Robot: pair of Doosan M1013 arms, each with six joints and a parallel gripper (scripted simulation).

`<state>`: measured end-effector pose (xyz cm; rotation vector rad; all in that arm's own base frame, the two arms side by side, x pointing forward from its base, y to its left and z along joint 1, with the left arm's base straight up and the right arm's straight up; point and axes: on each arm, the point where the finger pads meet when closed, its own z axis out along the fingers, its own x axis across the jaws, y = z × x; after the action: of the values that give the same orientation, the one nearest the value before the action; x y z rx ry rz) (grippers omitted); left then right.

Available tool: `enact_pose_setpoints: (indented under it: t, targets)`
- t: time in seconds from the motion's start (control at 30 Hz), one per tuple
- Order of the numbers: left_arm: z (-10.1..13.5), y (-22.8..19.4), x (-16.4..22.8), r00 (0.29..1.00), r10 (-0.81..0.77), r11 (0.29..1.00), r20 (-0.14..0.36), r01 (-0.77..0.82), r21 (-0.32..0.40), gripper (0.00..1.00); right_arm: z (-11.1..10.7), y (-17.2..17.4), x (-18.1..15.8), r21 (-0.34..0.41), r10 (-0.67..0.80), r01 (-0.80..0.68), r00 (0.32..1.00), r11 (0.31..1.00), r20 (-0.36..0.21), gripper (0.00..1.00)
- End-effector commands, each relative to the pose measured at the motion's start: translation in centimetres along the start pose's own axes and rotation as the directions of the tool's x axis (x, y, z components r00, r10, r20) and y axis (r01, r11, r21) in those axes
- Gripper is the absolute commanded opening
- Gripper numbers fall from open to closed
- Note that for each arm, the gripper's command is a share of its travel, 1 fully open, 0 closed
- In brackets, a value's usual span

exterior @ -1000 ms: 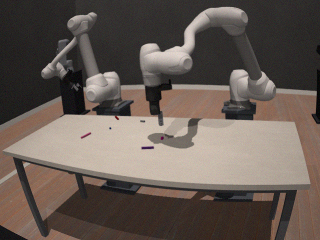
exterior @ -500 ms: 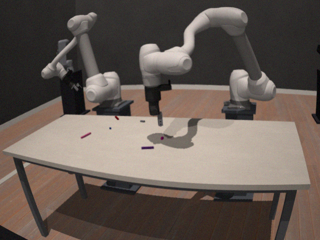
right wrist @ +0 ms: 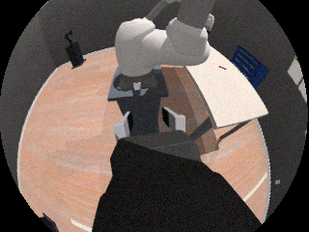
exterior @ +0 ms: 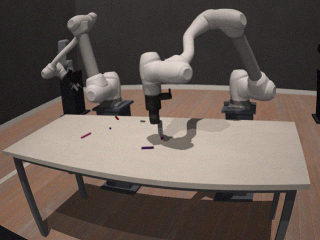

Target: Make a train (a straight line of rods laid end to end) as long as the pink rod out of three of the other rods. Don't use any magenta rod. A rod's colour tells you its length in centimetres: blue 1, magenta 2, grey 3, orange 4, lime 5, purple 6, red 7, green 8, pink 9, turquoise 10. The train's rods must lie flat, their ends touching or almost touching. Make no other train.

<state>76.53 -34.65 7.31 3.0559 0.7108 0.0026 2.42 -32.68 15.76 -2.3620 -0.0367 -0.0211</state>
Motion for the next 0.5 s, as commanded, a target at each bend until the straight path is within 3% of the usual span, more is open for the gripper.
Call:
enact_pose_setpoints:
  t: [0.0, 0.23, 0.47]
  targets:
    - [1.9, -0.2, -0.2, 1.0, -0.003, 1.0, -0.001, 0.003, 0.007, 0.24, 0.1, -0.3, 0.1, 0.005, -0.003, 0.003, 1.0, 1.0, -0.013, 1.0]
    - [3.9, -0.2, -0.2, 1.0, -0.003, 1.0, -0.001, 0.003, 0.007, 0.24, 0.1, -0.3, 0.1, 0.005, -0.003, 0.003, 1.0, 1.0, -0.013, 1.0]
    - [4.3, -0.2, -0.2, 1.0, -0.003, 1.0, -0.001, 0.003, 0.007, 0.24, 0.1, -0.3, 0.1, 0.005, -0.003, 0.003, 1.0, 1.0, -0.013, 1.0]
